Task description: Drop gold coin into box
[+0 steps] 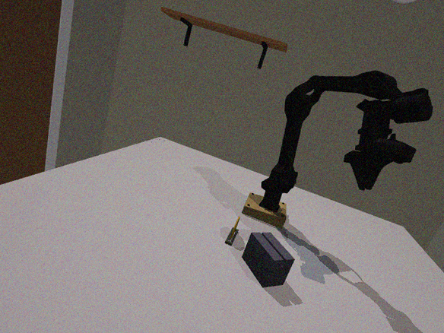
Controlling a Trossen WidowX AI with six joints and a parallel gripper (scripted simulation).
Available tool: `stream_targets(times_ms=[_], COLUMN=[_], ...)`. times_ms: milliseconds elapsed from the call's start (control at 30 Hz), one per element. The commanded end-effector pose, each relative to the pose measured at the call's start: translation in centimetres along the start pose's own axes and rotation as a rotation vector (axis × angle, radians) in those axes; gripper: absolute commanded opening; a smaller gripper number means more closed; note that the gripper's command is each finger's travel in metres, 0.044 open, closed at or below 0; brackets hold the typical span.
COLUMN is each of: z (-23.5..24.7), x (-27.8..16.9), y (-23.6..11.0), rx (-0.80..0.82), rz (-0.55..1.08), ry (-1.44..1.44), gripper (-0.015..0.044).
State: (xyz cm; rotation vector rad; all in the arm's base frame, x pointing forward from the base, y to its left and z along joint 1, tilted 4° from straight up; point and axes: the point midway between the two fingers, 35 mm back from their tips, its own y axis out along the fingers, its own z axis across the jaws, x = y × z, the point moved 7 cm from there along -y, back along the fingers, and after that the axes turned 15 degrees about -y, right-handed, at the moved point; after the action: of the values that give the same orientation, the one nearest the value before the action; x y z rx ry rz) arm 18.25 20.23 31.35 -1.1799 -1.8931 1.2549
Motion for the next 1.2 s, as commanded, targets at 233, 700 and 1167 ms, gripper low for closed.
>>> stream_targets(times_ms=[233, 700, 1167], z=[1.7, 8.5, 10.1], x=[-14.4, -23.6, -23.8], y=[6.1, 8.0, 11.1], rx=[0.168, 0.261, 0.261], rz=[0.230, 0.393, 0.393], ry=[0.918, 1.620, 1.620], gripper=[0.0161, 0.0161, 0.0161])
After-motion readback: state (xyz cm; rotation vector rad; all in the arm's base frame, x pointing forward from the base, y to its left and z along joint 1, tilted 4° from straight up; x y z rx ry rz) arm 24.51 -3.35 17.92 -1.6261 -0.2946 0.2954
